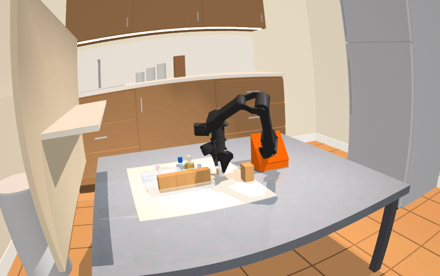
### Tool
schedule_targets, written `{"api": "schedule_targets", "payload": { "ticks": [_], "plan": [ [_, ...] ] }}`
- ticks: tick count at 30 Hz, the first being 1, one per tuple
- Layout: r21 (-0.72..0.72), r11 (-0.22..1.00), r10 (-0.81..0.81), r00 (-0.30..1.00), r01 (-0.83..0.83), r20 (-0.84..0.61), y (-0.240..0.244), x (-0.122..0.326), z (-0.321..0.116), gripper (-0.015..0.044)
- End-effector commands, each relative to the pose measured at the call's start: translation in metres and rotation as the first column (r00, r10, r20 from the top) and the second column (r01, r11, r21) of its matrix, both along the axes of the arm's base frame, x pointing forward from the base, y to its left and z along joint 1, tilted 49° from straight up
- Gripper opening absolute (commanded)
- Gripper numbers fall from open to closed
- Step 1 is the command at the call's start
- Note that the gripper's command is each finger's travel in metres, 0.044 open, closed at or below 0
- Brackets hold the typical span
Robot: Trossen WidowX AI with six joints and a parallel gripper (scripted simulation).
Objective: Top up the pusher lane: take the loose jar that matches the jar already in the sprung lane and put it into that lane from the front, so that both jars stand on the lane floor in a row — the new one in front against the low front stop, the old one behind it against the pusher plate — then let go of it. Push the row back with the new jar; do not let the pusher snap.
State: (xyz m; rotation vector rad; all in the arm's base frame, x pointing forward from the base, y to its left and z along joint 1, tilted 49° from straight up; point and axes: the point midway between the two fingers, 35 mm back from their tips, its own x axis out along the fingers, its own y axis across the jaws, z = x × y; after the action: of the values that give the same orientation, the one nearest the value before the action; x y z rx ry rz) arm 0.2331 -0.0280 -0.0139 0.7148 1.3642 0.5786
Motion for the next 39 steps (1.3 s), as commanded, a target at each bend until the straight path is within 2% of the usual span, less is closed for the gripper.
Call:
{"api": "schedule_targets", "payload": {
  "ticks": [1, 11, 17, 21, 39],
  "plan": [
    [0.006, 1.0, -0.003, 1.0, 0.003, -0.002, 0.004, 0.0, -0.002, 0.0414],
    [0.006, 1.0, -0.003, 1.0, 0.003, -0.002, 0.004, 0.0, -0.002, 0.0151],
    [0.006, 1.0, -0.003, 1.0, 0.003, -0.002, 0.004, 0.0, -0.002, 0.0111],
    [0.003, 1.0, -0.005, 1.0, 0.005, -0.003, -0.003, 0.0, 0.002, 0.0006],
    [0.002, 1.0, -0.004, 1.0, 0.004, -0.004, -0.08, -0.019, 0.061, 0.0]
  ]
}}
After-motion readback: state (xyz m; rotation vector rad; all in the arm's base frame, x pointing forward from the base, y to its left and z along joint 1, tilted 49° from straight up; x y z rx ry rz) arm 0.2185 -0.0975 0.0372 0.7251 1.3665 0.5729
